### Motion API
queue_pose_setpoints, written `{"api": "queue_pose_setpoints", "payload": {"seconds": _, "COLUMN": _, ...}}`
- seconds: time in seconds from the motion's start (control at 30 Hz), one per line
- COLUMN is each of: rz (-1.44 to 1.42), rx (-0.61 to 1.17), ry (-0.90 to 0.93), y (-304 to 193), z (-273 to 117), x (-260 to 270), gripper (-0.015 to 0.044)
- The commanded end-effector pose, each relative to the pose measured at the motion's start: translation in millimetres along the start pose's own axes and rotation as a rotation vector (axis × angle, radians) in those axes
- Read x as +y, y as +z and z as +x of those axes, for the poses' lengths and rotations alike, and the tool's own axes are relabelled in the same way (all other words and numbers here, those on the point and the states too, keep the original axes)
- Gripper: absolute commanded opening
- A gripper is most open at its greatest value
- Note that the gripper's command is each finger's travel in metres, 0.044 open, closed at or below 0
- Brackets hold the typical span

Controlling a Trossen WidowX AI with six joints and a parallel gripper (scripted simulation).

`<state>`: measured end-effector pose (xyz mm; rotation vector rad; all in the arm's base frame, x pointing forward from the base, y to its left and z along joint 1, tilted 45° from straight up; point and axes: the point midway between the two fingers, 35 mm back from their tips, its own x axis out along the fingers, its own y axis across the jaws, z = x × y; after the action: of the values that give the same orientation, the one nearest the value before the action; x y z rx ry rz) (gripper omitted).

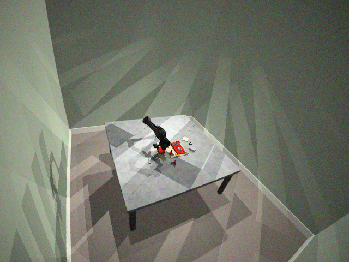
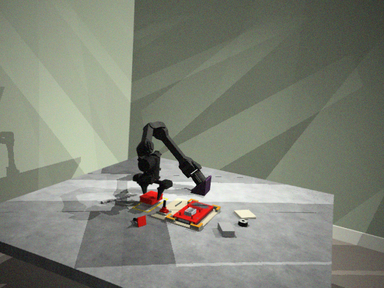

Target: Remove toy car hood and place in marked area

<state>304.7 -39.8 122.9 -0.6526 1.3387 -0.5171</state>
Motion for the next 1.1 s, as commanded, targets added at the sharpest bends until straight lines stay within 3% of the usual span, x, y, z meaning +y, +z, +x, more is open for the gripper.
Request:
{"api": "queue_pose_setpoints", "payload": {"seconds": 0.0, "rz": -0.004, "rx": 0.000, "ry": -0.003, "y": -0.1, "z": 2.4, "x": -0.2, "gripper": 0.0000}}
{"api": "queue_pose_setpoints", "payload": {"seconds": 0.93, "rz": -0.004, "rx": 0.000, "ry": -0.004, "y": 0.1, "z": 15.7, "x": -0.4, "gripper": 0.0000}}
{"api": "queue_pose_setpoints", "payload": {"seconds": 1.07, "rz": 0.000, "rx": 0.000, "ry": -0.001, "y": 0.3, "z": 14.1, "x": -0.3, "gripper": 0.0105}}
